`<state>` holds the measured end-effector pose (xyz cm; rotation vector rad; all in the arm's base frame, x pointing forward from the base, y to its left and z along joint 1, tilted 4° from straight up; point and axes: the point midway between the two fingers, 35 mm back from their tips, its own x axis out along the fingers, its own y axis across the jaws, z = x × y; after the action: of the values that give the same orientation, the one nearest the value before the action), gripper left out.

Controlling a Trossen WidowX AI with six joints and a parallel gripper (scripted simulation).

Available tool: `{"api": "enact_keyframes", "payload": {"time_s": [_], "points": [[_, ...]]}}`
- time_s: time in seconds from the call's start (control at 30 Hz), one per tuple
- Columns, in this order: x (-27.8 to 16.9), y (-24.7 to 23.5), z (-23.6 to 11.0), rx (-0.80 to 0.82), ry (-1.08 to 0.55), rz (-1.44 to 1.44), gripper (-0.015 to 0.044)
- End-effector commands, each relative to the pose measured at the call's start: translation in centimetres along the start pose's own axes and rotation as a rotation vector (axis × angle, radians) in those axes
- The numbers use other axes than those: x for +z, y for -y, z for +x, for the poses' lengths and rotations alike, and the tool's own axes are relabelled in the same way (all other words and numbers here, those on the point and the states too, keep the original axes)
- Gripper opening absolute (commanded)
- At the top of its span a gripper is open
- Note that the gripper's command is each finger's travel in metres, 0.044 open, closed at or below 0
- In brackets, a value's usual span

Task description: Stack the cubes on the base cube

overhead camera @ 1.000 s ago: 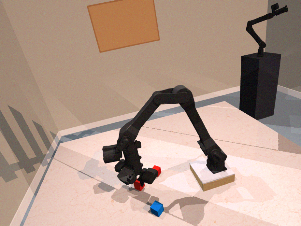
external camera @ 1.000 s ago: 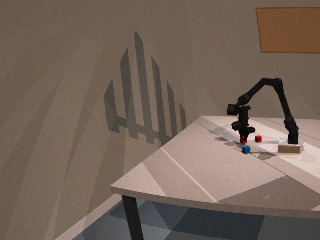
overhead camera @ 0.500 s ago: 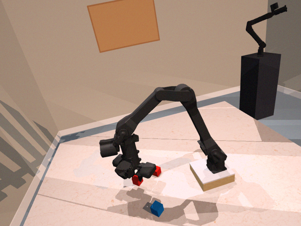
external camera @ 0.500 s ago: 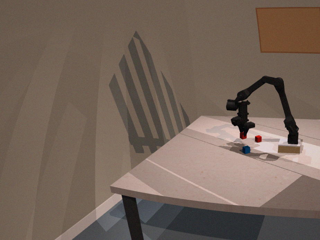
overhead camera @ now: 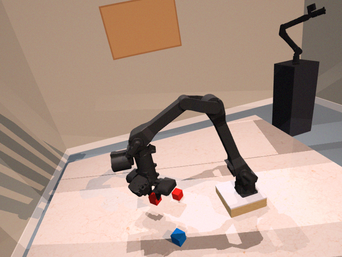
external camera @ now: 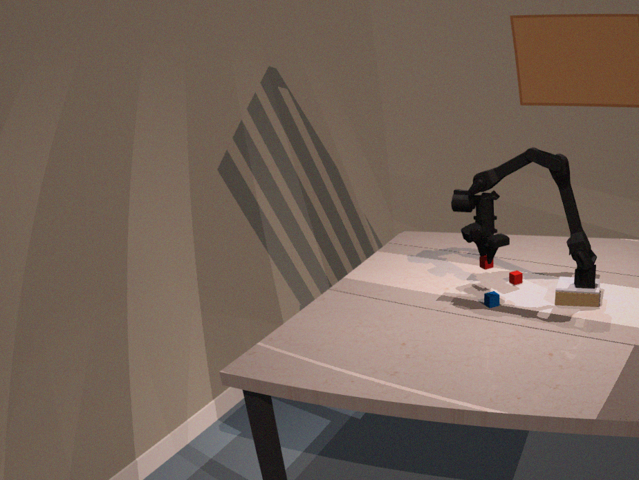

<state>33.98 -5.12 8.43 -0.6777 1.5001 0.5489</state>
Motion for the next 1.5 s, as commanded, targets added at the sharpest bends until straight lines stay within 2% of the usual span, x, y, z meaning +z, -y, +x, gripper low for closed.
{"api": "enact_keyframes", "payload": {"time_s": [0.0,0.53,1.47], "points": [[0.0,0.1,-1.1,-0.006,0.005,0.009,0.0105],[-0.5,-0.2,-4.0,0.003,0.0,0.022,0.0105],[3.7,-7.4,-1.7,0.011,0.002,0.491,0.0105]]}}
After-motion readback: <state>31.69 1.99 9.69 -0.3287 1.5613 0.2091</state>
